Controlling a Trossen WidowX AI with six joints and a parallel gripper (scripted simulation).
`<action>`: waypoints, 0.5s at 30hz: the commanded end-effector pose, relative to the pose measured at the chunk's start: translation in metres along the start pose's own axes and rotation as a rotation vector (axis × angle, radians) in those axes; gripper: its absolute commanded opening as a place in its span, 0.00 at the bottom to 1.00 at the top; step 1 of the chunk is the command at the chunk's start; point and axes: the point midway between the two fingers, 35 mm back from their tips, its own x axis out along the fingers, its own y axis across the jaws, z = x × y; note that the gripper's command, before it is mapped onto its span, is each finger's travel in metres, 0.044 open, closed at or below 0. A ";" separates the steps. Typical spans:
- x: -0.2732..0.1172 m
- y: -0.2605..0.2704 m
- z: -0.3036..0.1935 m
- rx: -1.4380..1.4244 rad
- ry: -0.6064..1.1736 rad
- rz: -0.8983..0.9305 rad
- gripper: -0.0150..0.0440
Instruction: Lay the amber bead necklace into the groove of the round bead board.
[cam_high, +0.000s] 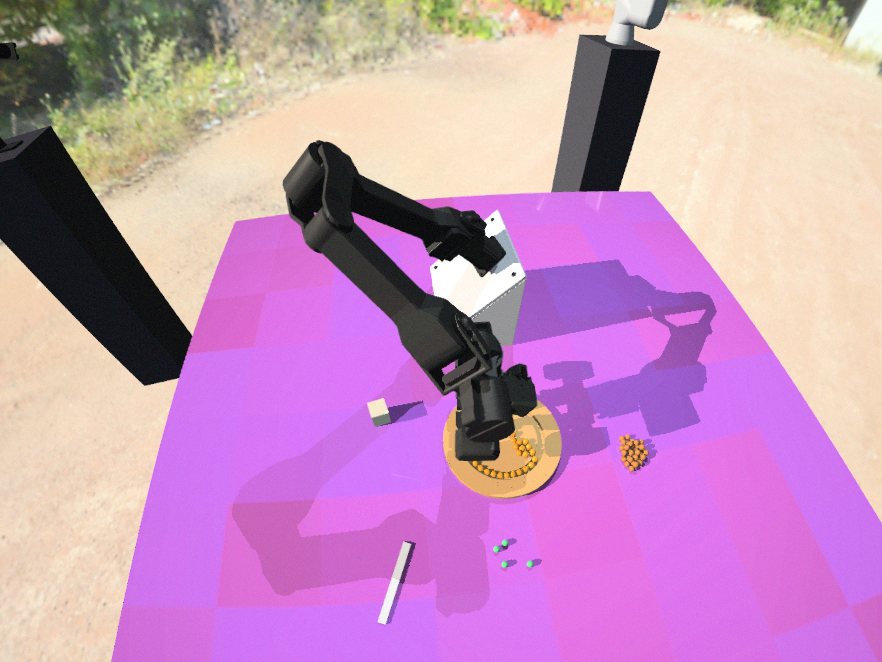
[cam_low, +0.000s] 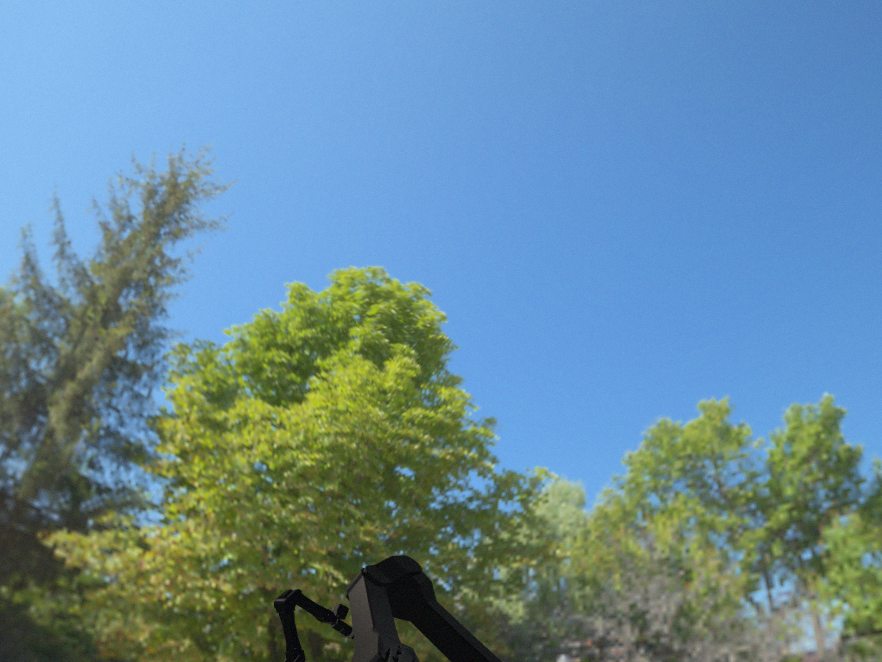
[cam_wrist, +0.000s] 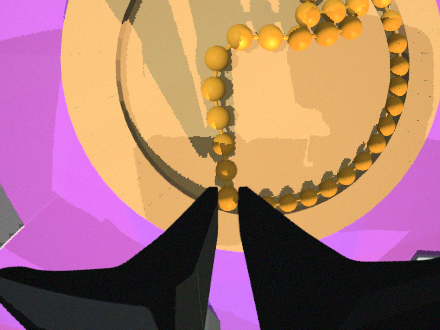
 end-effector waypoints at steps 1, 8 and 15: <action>0.001 0.009 -0.005 -0.002 0.004 0.006 0.25; 0.003 0.011 -0.005 -0.002 0.004 0.006 0.25; 0.006 0.009 -0.005 0.001 0.002 0.000 0.30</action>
